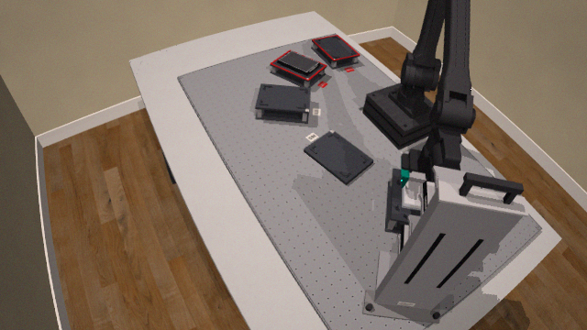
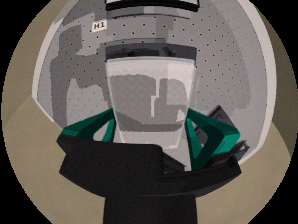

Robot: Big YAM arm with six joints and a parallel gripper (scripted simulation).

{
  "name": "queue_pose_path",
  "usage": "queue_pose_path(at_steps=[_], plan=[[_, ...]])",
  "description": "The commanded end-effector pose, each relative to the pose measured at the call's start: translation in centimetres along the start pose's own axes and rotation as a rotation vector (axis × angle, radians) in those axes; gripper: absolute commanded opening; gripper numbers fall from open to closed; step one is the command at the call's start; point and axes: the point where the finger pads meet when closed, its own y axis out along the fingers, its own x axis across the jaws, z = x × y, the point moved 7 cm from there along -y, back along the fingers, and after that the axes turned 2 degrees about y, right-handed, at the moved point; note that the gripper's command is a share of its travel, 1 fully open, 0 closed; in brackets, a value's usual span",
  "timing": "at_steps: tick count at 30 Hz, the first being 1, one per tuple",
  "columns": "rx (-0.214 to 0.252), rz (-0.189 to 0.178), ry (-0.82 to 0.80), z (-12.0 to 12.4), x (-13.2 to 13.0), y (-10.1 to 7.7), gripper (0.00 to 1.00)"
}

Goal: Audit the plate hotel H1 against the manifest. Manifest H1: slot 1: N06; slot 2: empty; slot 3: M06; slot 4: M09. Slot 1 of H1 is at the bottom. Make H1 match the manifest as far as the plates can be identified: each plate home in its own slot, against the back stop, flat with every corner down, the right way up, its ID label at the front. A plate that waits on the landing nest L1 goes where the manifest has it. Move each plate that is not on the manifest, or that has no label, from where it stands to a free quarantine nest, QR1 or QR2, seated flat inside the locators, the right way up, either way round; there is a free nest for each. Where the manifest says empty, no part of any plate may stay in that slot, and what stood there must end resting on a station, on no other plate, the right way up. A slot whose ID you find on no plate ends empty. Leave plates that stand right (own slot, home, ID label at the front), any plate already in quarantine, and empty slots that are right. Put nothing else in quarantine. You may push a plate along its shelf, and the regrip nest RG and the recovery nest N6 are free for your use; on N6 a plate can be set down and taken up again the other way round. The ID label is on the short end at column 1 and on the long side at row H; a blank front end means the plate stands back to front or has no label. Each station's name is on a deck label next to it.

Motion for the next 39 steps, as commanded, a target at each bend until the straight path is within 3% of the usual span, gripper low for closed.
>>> queue_pose_path(at_steps=[1, 2, 4, 6, 10, 13, 16, 17, 19, 21, 23, 27, 31, 33, 34, 36, 39], plan=[[-0.013, 0.0, 0.011, -1.4, 0.0, -0.8, 0.86], [-0.011, 0.0, 0.011, -1.2, 0.0, -0.8, 0.86], [-0.062, -0.004, 0.011, -2.0, 0.0, -2.7, 0.86], [-0.062, -0.004, 0.011, -2.0, 0.0, -2.9, 0.86], [-0.024, -0.001, 0.011, -1.1, 0.0, -2.1, 0.86], [-0.056, -0.003, 0.011, -1.8, 0.0, -3.5, 0.86], [-0.06, -0.004, 0.011, -2.0, 0.0, -3.7, 0.86], [-0.022, -0.001, 0.011, -1.6, 0.0, -2.4, 0.86], [-0.01, 0.0, 0.011, -1.2, -0.1, -2.3, 0.86], [-0.06, -0.004, 0.011, -1.9, 0.0, -4.2, 0.86], [-0.064, -0.004, 0.011, -2.0, 0.0, -4.5, 0.86], [-0.026, -0.001, 0.011, -1.2, -0.1, -3.7, 0.86], [-0.063, -0.004, 0.011, -2.0, 0.0, -5.3, 0.86], [-0.063, -0.004, 0.011, -2.0, 0.0, -5.3, 0.86], [-0.026, -0.001, 0.011, -1.7, -0.1, -4.1, 0.86], [-0.011, 0.0, 0.011, -1.2, -0.1, -3.9, 0.86], [-0.065, -0.004, 0.011, -1.9, -0.1, -6.0, 0.86]])
